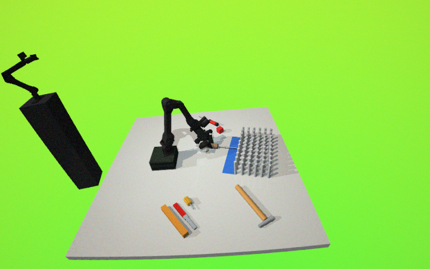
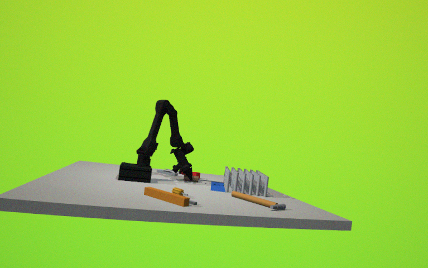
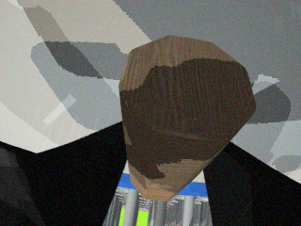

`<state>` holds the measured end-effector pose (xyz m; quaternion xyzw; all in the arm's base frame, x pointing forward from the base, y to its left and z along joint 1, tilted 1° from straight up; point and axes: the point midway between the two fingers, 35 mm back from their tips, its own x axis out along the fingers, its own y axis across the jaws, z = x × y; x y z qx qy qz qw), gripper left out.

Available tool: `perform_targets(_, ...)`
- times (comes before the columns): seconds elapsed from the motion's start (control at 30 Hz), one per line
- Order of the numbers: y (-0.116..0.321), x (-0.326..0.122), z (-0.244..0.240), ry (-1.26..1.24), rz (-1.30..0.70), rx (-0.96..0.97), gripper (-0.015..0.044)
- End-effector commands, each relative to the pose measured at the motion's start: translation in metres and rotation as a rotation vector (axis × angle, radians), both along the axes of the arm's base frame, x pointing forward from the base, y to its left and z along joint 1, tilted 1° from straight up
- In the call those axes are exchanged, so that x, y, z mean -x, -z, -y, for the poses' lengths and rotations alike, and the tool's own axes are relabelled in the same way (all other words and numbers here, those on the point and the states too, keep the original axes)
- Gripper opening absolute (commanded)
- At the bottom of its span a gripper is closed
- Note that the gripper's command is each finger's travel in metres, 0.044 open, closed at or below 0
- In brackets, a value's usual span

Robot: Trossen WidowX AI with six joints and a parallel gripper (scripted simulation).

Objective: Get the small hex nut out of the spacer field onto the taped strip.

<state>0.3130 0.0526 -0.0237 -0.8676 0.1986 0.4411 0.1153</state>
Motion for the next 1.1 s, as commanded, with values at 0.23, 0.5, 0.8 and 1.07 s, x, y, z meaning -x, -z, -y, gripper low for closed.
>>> perform_targets(0.23, 0.0, 0.009, -0.004, 0.006, 0.002, 0.001, 0.0)
perform_targets(0.5, 0.0, 0.014, -0.006, 0.006, 0.001, 0.001, 0.0)
perform_targets(0.8, -0.001, 0.017, -0.008, 0.006, 0.001, 0.001, 0.0)
perform_targets(1.07, -0.006, 0.016, -0.007, 0.006, 0.001, 0.0, 0.0)
